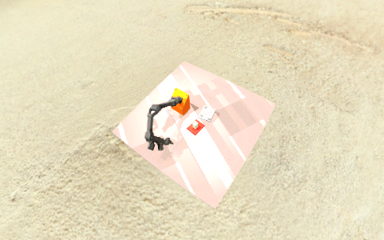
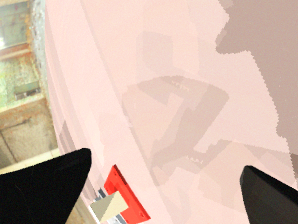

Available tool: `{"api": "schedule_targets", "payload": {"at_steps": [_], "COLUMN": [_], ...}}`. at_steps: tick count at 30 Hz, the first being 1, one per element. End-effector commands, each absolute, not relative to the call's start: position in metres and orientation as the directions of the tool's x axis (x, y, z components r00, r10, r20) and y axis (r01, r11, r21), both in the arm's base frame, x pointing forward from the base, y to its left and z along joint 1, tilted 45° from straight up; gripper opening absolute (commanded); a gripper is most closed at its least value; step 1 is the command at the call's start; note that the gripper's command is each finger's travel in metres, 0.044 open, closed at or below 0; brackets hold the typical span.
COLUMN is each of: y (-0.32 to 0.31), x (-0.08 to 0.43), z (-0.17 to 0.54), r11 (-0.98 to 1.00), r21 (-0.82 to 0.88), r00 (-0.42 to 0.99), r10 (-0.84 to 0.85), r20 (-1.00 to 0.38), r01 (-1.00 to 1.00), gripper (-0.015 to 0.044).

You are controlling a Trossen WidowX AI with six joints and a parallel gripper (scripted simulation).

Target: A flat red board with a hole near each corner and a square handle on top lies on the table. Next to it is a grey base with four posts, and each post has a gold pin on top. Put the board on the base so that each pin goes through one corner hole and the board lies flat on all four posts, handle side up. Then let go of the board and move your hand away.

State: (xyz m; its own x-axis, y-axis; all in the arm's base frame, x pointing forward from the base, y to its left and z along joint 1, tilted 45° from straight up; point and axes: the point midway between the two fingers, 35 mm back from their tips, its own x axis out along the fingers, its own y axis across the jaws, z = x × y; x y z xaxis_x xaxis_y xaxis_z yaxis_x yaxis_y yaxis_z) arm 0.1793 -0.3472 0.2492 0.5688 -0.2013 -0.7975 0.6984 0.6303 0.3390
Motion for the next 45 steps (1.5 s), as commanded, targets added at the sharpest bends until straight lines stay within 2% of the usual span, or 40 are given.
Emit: {"api": "schedule_targets", "payload": {"at_steps": [1, 2, 11, 16, 21, 26, 31, 45], "y": [-0.346, -0.342, -0.252, -0.198, -0.148, -0.105, -0.069, -0.088], "x": [0.181, 0.186, 0.255, 0.270, 0.274, 0.271, 0.264, 0.264], "z": [0.247, 0.242, 0.161, 0.127, 0.102, 0.086, 0.078, 0.049], "r11": [0.631, 0.633, 0.727, 0.794, 0.827, 0.802, 0.720, 0.705], "r21": [0.336, 0.328, 0.080, -0.118, -0.328, -0.517, -0.677, -0.696], "r00": [0.564, 0.549, 0.222, 0.038, -0.085, -0.111, -0.039, -0.022], "r10": [-0.197, -0.186, -0.101, -0.175, -0.327, -0.508, -0.680, -0.700], "r20": [-0.802, -0.815, -0.970, -0.984, -0.941, -0.854, -0.732, -0.714], "r01": [0.699, 0.701, 0.681, 0.596, 0.457, 0.298, 0.152, 0.136], "gripper": [0.0426, 0.0440, 0.0440, 0.0440, 0.0440, 0.0440, 0.0440, 0.0440]}}
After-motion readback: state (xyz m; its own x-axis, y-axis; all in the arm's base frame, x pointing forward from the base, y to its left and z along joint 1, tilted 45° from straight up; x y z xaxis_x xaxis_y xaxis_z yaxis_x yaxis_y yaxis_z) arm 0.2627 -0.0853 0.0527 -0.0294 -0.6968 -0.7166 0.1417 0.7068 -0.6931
